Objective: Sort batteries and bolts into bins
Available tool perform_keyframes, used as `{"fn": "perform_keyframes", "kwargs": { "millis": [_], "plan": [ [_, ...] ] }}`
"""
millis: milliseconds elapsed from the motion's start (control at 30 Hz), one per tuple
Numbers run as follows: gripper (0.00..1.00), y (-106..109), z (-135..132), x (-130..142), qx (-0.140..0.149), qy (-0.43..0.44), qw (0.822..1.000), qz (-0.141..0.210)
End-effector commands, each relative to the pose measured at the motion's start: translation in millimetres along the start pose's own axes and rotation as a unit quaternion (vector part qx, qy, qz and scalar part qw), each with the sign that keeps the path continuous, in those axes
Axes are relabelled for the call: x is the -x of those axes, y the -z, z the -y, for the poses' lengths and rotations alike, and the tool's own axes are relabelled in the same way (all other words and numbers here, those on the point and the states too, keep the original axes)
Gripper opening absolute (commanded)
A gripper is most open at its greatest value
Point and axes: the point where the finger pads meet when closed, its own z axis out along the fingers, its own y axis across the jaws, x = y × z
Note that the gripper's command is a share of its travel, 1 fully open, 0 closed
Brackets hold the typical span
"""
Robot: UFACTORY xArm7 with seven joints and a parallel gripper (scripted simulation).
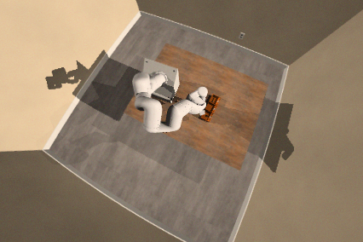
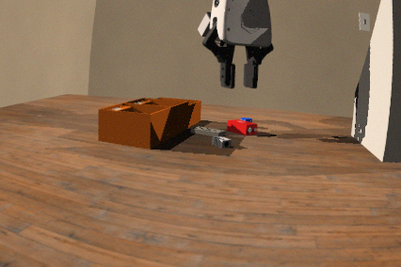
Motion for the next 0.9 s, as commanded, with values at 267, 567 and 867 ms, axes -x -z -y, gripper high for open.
{"fn": "perform_keyframes", "kwargs": {
  "millis": [267, 567, 867],
  "plan": [
    [0.42, 4, -22, -5, -0.016, 0.089, 0.996, 0.005],
    [0.42, 4, -17, -4, -0.016, 0.089, 0.996, 0.005],
    [0.42, 4, -14, -4, -0.016, 0.089, 0.996, 0.005]
  ]
}}
